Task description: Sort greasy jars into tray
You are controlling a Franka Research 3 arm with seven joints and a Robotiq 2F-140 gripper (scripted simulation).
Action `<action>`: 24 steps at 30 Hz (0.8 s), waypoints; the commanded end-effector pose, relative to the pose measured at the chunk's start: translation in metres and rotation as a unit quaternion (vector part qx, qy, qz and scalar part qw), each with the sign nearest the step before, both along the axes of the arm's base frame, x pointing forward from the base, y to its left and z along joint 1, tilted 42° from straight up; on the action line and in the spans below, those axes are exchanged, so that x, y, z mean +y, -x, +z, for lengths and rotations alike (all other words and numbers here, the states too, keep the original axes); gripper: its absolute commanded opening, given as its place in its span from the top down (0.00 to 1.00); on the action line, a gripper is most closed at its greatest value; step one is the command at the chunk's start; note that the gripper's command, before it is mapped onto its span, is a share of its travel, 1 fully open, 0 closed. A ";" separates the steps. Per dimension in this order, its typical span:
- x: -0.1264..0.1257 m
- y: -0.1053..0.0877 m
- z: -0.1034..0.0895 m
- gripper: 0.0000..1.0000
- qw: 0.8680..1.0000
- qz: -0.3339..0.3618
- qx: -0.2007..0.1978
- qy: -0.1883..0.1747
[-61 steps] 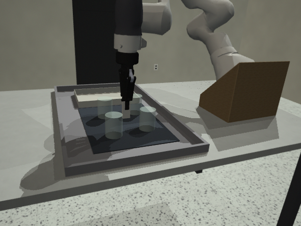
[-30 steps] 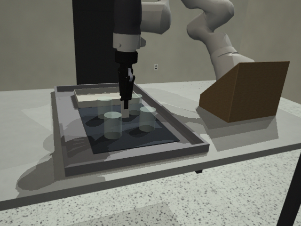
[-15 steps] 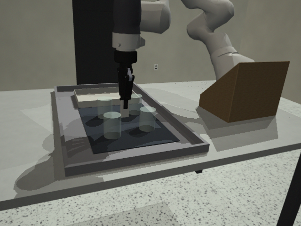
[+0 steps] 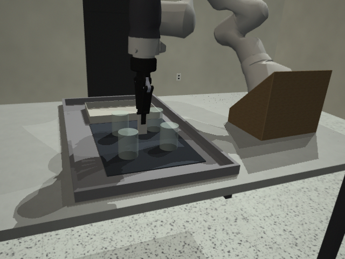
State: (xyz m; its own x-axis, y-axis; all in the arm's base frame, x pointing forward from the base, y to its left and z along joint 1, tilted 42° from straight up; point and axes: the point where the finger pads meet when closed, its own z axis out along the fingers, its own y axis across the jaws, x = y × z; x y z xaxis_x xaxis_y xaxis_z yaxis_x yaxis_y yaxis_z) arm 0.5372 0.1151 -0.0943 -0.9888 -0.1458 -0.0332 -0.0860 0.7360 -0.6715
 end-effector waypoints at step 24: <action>-0.009 0.024 -0.006 1.00 1.000 0.000 0.002 0.001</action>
State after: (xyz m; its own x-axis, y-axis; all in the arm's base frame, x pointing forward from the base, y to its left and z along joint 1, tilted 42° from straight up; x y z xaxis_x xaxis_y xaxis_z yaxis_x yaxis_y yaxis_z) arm 0.5167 0.1059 -0.0983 -0.9885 -0.1510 -0.0111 -0.1037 0.7289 -0.6767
